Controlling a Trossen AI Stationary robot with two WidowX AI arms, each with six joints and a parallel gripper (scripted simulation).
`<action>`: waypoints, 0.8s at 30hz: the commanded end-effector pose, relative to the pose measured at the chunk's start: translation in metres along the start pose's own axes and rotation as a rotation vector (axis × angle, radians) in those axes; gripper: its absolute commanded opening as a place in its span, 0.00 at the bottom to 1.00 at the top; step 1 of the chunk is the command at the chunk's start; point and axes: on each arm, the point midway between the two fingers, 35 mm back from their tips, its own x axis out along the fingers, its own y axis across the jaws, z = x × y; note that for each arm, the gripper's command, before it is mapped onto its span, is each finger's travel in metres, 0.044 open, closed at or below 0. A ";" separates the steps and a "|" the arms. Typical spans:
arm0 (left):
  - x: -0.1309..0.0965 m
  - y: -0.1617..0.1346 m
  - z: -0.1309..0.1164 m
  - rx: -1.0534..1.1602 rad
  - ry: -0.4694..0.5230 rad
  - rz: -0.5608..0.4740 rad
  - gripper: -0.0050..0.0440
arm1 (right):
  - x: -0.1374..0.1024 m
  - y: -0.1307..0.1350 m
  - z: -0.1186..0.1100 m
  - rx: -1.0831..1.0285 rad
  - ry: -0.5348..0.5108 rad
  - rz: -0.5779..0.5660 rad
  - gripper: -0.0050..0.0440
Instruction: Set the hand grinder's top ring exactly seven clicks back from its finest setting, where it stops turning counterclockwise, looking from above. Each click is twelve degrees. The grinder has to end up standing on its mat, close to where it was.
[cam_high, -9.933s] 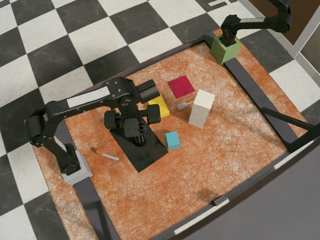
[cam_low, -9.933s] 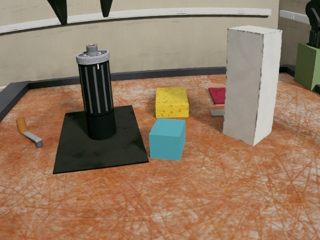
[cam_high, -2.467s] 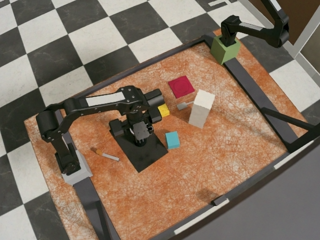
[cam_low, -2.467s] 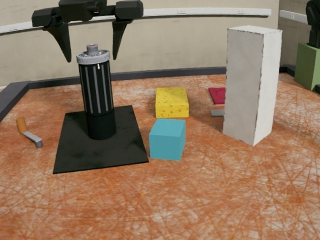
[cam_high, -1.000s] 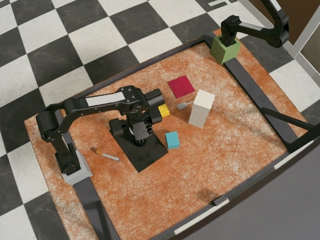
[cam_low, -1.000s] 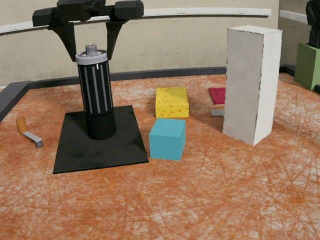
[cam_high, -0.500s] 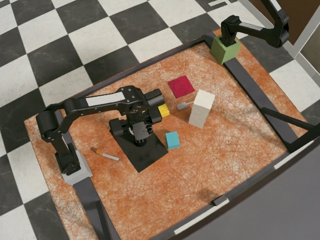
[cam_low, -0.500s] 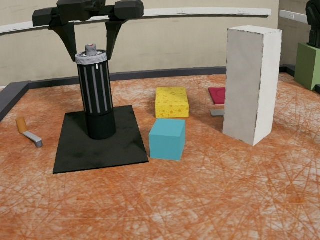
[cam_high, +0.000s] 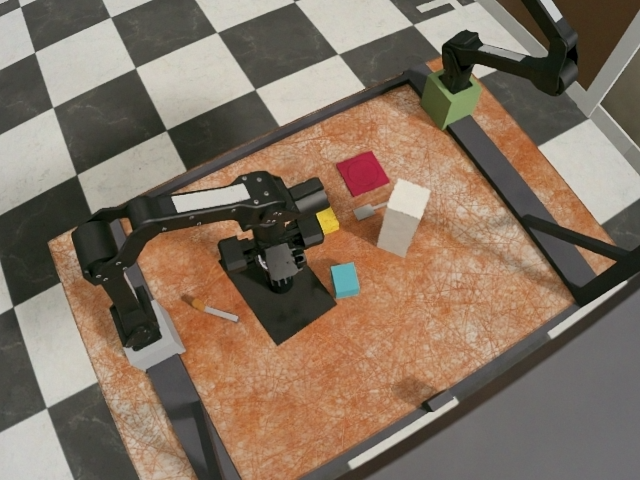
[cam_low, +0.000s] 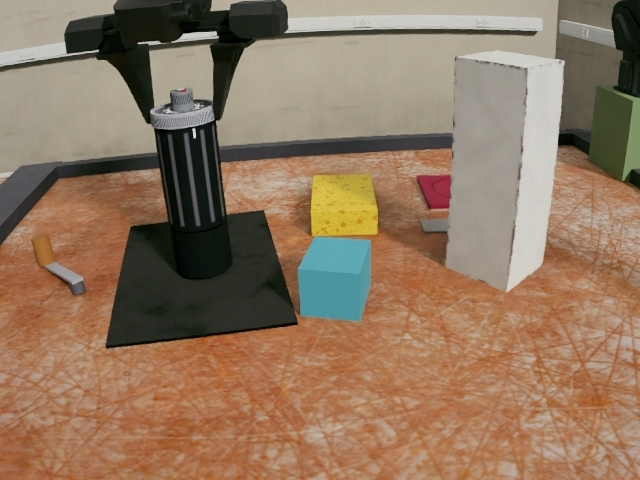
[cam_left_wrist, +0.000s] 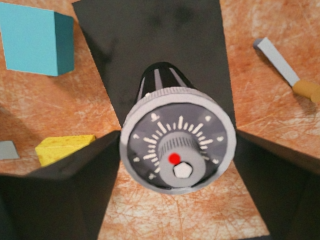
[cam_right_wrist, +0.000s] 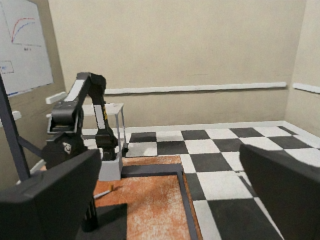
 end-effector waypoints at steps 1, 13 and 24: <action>-0.008 0.002 -0.002 -0.002 0.002 0.029 0.71 | 0.000 0.001 0.003 -0.006 -0.002 0.003 0.92; -0.008 0.003 -0.001 -0.055 0.001 0.030 0.71 | 0.000 0.001 0.003 -0.006 -0.002 0.003 0.92; -0.008 0.003 -0.001 -0.247 -0.005 0.030 0.71 | 0.000 0.001 0.003 -0.006 -0.002 0.003 0.92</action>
